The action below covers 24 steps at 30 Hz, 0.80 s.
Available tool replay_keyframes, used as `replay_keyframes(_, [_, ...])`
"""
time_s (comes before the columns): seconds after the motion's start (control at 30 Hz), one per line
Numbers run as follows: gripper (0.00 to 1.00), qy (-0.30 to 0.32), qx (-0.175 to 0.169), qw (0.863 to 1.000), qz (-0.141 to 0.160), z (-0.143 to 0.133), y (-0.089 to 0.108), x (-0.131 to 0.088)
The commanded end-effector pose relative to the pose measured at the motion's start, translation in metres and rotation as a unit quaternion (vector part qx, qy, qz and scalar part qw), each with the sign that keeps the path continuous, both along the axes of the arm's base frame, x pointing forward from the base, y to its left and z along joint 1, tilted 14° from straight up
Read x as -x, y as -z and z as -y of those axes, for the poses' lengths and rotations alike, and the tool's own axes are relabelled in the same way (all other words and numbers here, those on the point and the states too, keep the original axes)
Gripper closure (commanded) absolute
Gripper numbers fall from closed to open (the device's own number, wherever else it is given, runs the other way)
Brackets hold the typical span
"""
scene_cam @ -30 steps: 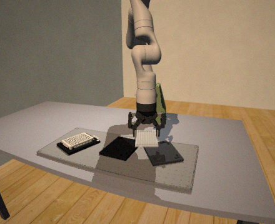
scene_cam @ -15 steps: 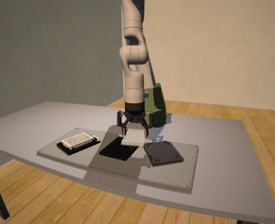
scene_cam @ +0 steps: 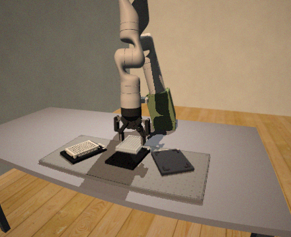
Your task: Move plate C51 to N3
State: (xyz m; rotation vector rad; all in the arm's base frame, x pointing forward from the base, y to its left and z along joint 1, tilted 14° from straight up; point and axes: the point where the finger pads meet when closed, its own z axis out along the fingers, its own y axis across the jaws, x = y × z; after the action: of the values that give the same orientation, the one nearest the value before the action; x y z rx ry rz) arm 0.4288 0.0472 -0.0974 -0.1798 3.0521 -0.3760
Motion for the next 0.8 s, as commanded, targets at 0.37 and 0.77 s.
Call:
replay_keyframes(0.37, [1.00, 0.033, -0.003, 0.999, 0.008, 0.0172, -0.0054, -0.0045])
replay_keyframes(0.77, [1.00, 0.033, -0.003, 0.999, 0.008, 0.0171, -0.0054, -0.0045])
